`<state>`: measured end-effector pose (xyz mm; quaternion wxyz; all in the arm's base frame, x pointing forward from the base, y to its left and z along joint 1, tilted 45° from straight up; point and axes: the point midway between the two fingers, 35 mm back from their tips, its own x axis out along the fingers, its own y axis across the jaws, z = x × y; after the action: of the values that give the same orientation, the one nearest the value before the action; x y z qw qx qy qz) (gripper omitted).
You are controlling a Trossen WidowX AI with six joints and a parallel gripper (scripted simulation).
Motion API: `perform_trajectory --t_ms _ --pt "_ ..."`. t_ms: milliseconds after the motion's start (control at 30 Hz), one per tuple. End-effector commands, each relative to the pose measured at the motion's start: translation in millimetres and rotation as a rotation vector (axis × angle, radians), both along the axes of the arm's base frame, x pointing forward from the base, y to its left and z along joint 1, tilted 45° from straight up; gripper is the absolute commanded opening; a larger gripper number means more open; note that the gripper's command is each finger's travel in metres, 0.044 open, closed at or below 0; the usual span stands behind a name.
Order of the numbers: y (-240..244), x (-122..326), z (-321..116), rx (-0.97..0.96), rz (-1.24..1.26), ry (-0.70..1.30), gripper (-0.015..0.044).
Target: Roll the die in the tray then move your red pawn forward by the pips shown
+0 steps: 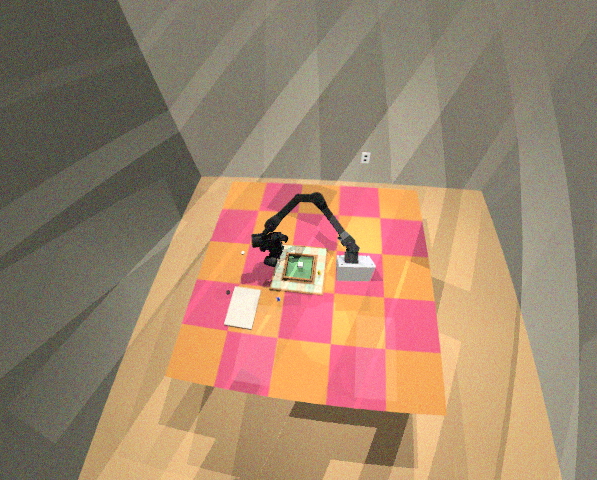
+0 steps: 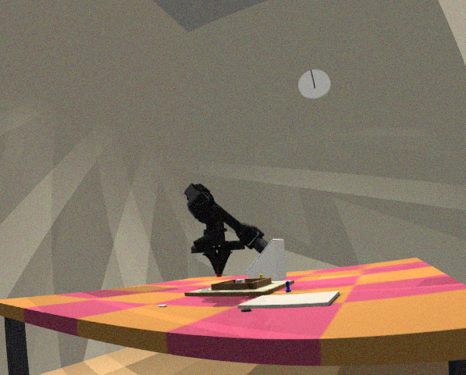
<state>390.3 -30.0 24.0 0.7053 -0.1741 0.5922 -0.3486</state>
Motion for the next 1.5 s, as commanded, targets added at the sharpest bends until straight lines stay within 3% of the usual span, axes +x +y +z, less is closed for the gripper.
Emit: perform_trajectory --t_ms 0,200,367,867,1467 --pt "22.4 0.4 23.4 0.008 0.002 -0.012 0.0000" --pt "49.7 -6.9 55.1 0.005 0.002 -0.012 0.0000" --pt "52.8 -7.7 57.4 0.004 0.002 -0.012 0.0000" --pt "64.9 1.4 -54.5 0.006 0.002 -0.014 0.0000" --pt "40.0 3.4 -85.1 0.004 0.002 -0.014 0.0000"
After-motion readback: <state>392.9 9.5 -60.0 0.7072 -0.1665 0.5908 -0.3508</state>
